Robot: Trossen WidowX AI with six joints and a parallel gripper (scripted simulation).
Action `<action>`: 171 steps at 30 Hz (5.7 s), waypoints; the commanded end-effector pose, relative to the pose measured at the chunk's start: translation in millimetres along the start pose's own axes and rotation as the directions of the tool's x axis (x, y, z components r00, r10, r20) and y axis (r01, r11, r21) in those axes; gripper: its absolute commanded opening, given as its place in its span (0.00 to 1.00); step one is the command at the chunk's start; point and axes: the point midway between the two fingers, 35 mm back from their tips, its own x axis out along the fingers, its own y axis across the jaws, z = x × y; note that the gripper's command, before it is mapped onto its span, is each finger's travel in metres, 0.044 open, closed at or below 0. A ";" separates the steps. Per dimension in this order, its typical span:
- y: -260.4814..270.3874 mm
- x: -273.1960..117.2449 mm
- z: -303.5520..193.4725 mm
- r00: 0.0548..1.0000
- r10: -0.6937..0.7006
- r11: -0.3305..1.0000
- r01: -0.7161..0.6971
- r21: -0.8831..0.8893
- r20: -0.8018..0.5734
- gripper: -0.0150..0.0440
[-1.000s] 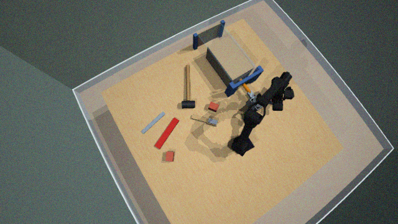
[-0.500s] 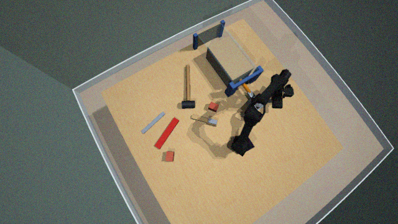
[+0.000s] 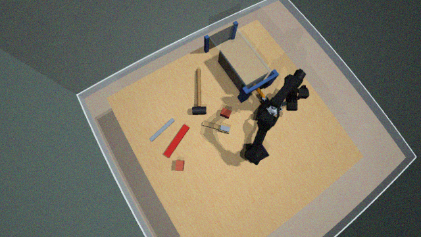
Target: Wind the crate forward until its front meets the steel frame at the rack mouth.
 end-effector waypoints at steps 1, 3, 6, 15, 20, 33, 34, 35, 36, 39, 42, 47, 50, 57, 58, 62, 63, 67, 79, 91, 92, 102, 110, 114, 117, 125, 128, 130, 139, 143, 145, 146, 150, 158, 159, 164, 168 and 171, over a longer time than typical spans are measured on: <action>12.9 -1.9 -10.9 1.000 0.024 1.000 -0.024 -0.008 -0.013 0.25; 14.8 -2.6 -12.3 1.000 0.024 1.000 -0.024 -0.008 -0.013 0.25; 17.8 -3.8 -14.7 1.000 0.024 1.000 -0.024 -0.008 -0.013 0.25; 25.5 -7.2 -21.7 1.000 0.025 1.000 -0.025 -0.009 -0.014 0.25; 29.6 -9.5 -26.2 1.000 0.025 1.000 -0.025 -0.009 -0.014 0.25; 38.3 -15.2 -38.1 1.000 0.025 1.000 -0.025 -0.010 -0.015 0.25; 39.0 -15.8 -39.2 1.000 0.025 1.000 -0.025 -0.010 -0.015 0.25; 39.5 -16.2 -40.0 1.000 0.025 1.000 -0.025 -0.010 -0.016 0.25; 40.2 -16.7 -41.2 1.000 0.025 1.000 -0.025 -0.010 -0.016 0.25; 41.7 -18.1 -44.0 1.000 0.025 1.000 -0.025 -0.010 -0.016 0.25; 43.3 -19.6 -47.3 1.000 0.025 1.000 -0.025 -0.010 -0.016 0.25; 45.5 -22.0 -52.3 1.000 0.025 1.000 -0.026 -0.010 -0.017 0.25; 46.7 -23.6 -55.7 1.000 0.025 1.000 -0.026 -0.010 -0.017 0.25; 48.9 -27.1 -63.1 1.000 0.025 1.000 -0.026 -0.011 -0.017 0.25; 49.2 -27.7 -64.4 1.000 0.025 1.000 -0.026 -0.011 -0.018 0.25; 50.1 -29.8 -68.8 1.000 0.025 1.000 -0.025 -0.011 -0.018 0.25; 50.2 -30.2 -69.7 1.000 0.025 1.000 -0.025 -0.011 -0.018 0.25; 50.8 -32.3 -74.1 1.000 0.025 1.000 -0.025 -0.011 -0.018 0.25; 51.3 -38.5 -87.5 1.000 0.025 1.000 -0.025 -0.011 -0.019 0.25; 49.5 -44.6 -100.7 0.999 0.024 1.000 -0.025 -0.012 -0.020 0.25; 49.2 -45.2 -102.0 0.999 0.024 1.000 -0.025 -0.012 -0.020 0.25; 46.0 -50.2 -112.7 0.999 0.024 1.000 -0.024 -0.012 -0.021 0.25; 42.4 -53.9 -121.0 0.999 0.023 1.000 -0.024 -0.012 -0.022 0.25; 40.3 -55.7 -125.0 0.999 0.023 1.000 -0.024 -0.013 -0.022 0.25; 38.7 -57.0 -127.7 0.999 0.023 1.000 -0.023 -0.013 -0.022 0.25; 33.6 -60.4 -135.2 0.999 0.023 1.000 -0.023 -0.013 -0.023 0.25; 31.3 -61.7 -138.1 0.999 0.022 1.000 -0.023 -0.013 -0.023 0.25; 29.8 -62.4 -139.9 0.999 0.022 1.000 -0.022 -0.013 -0.023 0.25; 22.8 -65.7 -147.2 0.999 0.022 1.000 -0.022 -0.013 -0.024 0.25; 19.3 -67.0 -150.2 0.999 0.021 1.000 -0.022 -0.013 -0.024 0.25; 17.5 -67.7 -151.7 0.999 0.021 1.000 -0.021 -0.013 -0.024 0.25; 16.3 -68.1 -152.6 0.999 0.021 1.000 -0.021 -0.013 -0.024 0.25; 12.5 -69.3 -155.4 0.999 0.021 1.000 -0.021 -0.013 -0.024 0.25; 4.6 -71.5 -160.4 1.000 0.020 1.000 -0.020 -0.013 -0.024 0.25; 3.8 -71.7 -160.9 1.000 0.020 1.000 -0.020 -0.013 -0.024 0.25; -1.7 -72.9 -163.7 1.000 0.019 1.000 -0.020 -0.013 -0.025 0.25; -6.1 -73.7 -165.7 1.000 0.019 1.000 -0.019 -0.013 -0.025 0.25; -9.1 -74.2 -166.9 1.000 0.019 1.000 -0.019 -0.013 -0.025 0.25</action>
